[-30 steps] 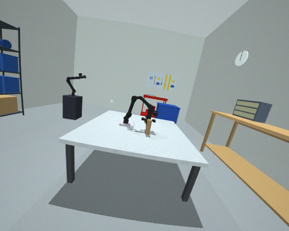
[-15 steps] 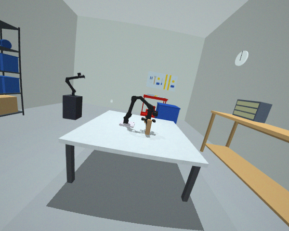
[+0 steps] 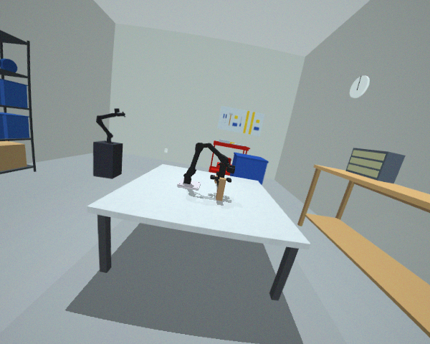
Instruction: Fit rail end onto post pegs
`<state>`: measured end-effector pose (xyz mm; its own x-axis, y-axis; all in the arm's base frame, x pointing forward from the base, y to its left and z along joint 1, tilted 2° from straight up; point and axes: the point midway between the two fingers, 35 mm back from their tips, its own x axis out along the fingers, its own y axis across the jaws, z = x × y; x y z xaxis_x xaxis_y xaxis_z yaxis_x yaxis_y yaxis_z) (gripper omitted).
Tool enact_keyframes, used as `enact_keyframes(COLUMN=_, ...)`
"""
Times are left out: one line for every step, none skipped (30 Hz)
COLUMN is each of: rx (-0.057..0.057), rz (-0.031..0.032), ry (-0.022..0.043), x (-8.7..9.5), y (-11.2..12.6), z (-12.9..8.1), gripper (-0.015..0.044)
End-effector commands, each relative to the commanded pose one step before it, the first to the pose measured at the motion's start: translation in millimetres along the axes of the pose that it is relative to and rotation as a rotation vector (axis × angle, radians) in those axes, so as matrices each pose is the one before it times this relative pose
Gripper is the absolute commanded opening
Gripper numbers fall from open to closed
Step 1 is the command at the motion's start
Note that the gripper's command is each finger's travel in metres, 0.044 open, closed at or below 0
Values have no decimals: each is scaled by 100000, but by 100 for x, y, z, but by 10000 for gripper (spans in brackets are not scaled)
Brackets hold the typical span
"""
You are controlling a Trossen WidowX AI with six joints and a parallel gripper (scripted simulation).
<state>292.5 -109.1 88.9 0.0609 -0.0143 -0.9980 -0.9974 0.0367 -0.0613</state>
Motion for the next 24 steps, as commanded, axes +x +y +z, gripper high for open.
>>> enact_keyframes(rx=-251, rz=-804, ry=161, x=-305, y=-163, z=-298, gripper=0)
enact_keyframes(rx=0, rz=0, ry=3, x=-6, y=-6, z=-31, gripper=0)
enact_keyframes(rx=0, rz=0, ry=3, x=-4, y=-6, z=-30, gripper=0)
enact_keyframes(rx=0, rz=0, ry=3, x=-2, y=-6, z=-31, gripper=0)
enact_keyframes(rx=0, rz=0, ry=3, x=0, y=-6, z=-31, gripper=0)
enact_keyframes(rx=0, rz=0, ry=3, x=2, y=-6, z=-31, gripper=0)
enact_keyframes(rx=0, rz=0, ry=3, x=3, y=-7, z=-32, gripper=0)
enact_keyframes(rx=0, rz=0, ry=3, x=4, y=-7, z=-31, gripper=0)
enact_keyframes(rx=0, rz=0, ry=3, x=5, y=-7, z=-31, gripper=0)
enact_keyframes(rx=0, rz=0, ry=3, x=6, y=-7, z=-30, gripper=0)
enact_keyframes(rx=0, rz=0, ry=3, x=7, y=-7, z=-30, gripper=0)
enact_keyframes(rx=0, rz=0, ry=3, x=8, y=-7, z=-29, gripper=0)
enact_keyframes(rx=0, rz=0, ry=3, x=9, y=-6, z=-29, gripper=0)
enact_keyframes(rx=0, rz=0, ry=3, x=9, y=-6, z=-28, gripper=0)
enact_keyframes(rx=0, rz=0, ry=3, x=11, y=-7, z=-30, gripper=0)
enact_keyframes(rx=0, rz=0, ry=3, x=11, y=-6, z=-28, gripper=0)
enact_keyframes(rx=0, rz=0, ry=3, x=12, y=-6, z=-29, gripper=0)
enact_keyframes(rx=0, rz=0, ry=3, x=12, y=-6, z=-30, gripper=0)
enact_keyframes(rx=0, rz=0, ry=3, x=13, y=-6, z=-29, gripper=0)
enact_keyframes(rx=0, rz=0, ry=3, x=13, y=-5, z=-27, gripper=0)
enact_keyframes(rx=0, rz=0, ry=3, x=13, y=-5, z=-28, gripper=0)
enact_keyframes(rx=0, rz=0, ry=3, x=13, y=-5, z=-27, gripper=0)
enact_keyframes(rx=0, rz=0, ry=3, x=14, y=-5, z=-28, gripper=0)
enact_keyframes(rx=0, rz=0, ry=3, x=13, y=-5, z=-29, gripper=0)
